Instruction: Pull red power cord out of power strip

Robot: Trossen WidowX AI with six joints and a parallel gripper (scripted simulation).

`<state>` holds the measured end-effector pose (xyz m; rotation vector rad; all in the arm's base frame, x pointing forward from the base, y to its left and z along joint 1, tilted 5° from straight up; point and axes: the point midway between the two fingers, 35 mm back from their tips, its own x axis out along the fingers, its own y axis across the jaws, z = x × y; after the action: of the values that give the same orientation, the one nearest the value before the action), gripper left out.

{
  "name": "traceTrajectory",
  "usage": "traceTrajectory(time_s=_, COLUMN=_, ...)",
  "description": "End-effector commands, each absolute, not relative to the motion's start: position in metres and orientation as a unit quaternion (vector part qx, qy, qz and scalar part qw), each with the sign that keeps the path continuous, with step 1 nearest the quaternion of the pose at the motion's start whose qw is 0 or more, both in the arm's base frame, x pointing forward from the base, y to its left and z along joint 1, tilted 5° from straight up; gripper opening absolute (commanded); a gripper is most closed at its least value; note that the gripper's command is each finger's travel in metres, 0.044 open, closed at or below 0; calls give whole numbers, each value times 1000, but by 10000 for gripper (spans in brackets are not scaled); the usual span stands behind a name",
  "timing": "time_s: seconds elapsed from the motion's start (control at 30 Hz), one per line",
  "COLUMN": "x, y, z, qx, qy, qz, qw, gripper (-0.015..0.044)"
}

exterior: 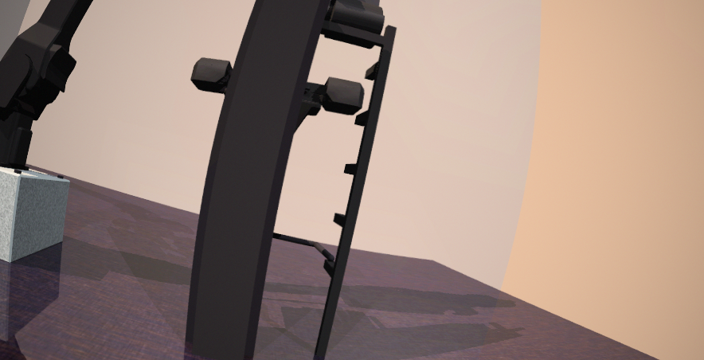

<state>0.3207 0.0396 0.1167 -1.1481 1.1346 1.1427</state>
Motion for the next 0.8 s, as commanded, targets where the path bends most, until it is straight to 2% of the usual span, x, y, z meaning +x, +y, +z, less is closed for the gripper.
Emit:
traceTrajectory(time_s=0.0, x=312, y=47, z=107, qx=-482, qy=476, qz=513, qw=527, gripper=160)
traceTrajectory(time_s=0.77, x=313, y=22, z=105, qx=-483, qy=477, qz=512, qw=527, gripper=160)
